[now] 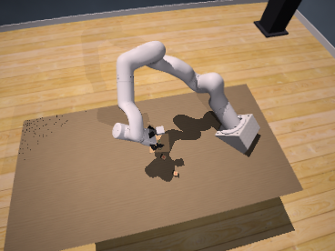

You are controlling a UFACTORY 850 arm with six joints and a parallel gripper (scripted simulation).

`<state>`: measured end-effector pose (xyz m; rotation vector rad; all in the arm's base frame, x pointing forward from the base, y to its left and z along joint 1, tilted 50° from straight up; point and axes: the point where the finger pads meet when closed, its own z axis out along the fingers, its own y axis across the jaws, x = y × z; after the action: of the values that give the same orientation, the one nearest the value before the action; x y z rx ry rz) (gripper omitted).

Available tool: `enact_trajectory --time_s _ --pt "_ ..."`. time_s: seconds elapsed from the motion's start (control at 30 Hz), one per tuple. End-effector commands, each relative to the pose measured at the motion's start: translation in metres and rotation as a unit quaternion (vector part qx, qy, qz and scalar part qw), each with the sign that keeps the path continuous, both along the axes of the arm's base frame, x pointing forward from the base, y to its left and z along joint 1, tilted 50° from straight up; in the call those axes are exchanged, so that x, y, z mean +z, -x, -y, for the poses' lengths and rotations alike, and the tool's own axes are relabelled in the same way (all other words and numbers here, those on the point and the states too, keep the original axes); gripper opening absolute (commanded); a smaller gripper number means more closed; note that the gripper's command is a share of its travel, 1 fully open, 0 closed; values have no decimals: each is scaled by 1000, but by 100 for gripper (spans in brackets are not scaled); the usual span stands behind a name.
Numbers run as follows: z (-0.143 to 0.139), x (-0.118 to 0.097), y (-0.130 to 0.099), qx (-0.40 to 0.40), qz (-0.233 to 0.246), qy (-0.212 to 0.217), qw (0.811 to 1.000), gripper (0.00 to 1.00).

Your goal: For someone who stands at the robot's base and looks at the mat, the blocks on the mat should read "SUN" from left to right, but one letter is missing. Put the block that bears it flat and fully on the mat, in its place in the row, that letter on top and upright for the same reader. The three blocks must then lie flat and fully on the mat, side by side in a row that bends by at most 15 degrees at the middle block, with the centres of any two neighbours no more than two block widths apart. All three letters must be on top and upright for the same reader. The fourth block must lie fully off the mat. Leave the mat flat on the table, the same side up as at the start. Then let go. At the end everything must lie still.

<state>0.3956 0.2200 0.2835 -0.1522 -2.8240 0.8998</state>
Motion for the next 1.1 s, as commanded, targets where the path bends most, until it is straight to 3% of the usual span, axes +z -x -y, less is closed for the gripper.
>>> enact_trajectory --time_s 0.0,0.37,0.6,1.07 --pt "0 0 0 0 0 0 1000 100" --pt "0 1 0 0 0 0 1000 100" --pt "32 22 3 0 0 0 1000 100" --pt "32 23 3 0 0 0 1000 100"
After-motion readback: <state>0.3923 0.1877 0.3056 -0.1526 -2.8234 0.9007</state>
